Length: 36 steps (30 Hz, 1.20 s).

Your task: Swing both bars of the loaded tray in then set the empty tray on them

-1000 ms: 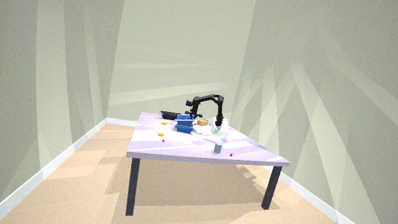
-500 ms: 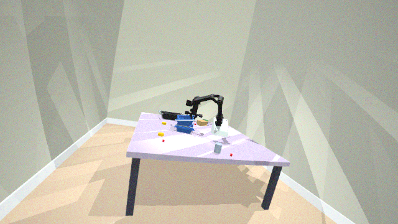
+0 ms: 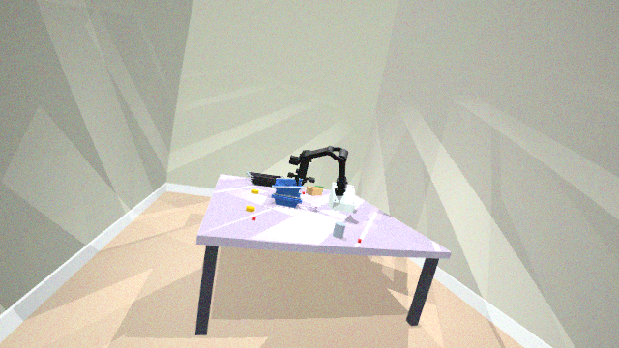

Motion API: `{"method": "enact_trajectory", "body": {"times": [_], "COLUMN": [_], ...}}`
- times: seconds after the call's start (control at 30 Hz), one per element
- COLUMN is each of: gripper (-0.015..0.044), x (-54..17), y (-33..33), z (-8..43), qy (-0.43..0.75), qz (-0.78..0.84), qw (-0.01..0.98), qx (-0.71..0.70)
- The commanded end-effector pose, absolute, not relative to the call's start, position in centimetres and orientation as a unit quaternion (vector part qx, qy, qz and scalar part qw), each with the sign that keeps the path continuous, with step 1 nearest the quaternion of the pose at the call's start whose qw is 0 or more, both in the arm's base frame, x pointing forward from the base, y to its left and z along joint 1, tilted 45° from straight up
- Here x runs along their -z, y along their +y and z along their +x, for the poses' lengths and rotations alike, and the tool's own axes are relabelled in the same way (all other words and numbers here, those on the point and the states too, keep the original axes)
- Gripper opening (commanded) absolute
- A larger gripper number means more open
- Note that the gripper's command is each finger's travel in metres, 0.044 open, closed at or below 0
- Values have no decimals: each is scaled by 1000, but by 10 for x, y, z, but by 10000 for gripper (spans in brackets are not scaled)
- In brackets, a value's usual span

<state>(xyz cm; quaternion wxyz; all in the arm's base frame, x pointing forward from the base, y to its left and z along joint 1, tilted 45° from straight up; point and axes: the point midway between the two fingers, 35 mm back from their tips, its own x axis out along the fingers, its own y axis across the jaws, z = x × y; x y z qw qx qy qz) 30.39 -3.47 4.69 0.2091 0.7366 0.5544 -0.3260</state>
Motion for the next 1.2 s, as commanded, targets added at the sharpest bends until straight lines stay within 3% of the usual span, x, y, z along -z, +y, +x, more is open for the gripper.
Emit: {"method": "enact_trajectory", "body": {"times": [0.0,1.17], "gripper": [0,0], "x": [-44,-38], "y": [-28,-22], "z": [299,298], "qy": [563,563], "qz": [730,730], "qw": [201,201], "qx": [331,331]}}
